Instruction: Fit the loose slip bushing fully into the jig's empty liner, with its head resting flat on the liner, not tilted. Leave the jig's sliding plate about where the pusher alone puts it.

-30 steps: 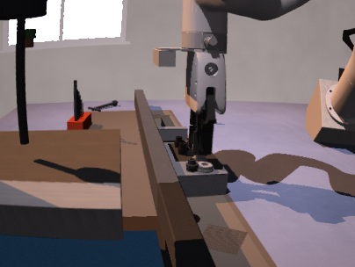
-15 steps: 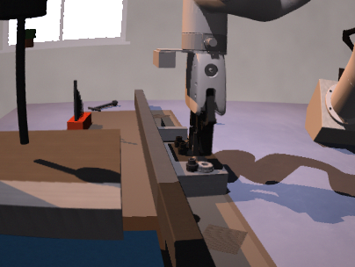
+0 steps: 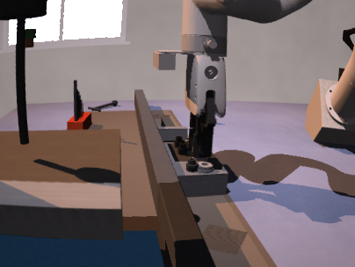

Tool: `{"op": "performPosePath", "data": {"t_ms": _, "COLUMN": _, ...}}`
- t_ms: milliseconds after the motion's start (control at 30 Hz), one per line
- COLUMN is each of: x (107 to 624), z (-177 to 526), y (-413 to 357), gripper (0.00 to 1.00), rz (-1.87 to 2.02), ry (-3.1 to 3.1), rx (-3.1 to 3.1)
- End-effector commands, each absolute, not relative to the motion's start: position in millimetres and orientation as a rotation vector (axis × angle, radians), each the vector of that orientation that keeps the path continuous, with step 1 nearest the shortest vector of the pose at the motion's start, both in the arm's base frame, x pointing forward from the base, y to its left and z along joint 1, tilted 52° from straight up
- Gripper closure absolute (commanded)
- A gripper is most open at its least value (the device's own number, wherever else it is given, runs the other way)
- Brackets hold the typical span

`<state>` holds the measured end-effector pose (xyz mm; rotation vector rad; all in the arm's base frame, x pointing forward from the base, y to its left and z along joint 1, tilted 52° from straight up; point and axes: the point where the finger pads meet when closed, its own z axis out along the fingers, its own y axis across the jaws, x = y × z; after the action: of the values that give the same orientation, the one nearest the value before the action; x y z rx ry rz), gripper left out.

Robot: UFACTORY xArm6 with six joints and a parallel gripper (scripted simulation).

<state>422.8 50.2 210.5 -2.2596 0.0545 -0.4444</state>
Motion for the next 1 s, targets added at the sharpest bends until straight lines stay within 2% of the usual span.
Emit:
{"op": "performPosePath", "data": {"t_ms": 0, "x": 423.5, "z": 211.3, "y": 49.5, "gripper": 0.74, "rz": -0.448, "ry": 0.055, "rx": -2.260}}
{"op": "performPosePath", "data": {"t_ms": 967, "x": 425.1, "z": 208.3, "y": 53.1, "gripper": 0.74, "rz": -0.448, "ry": 0.055, "rx": -2.260}}
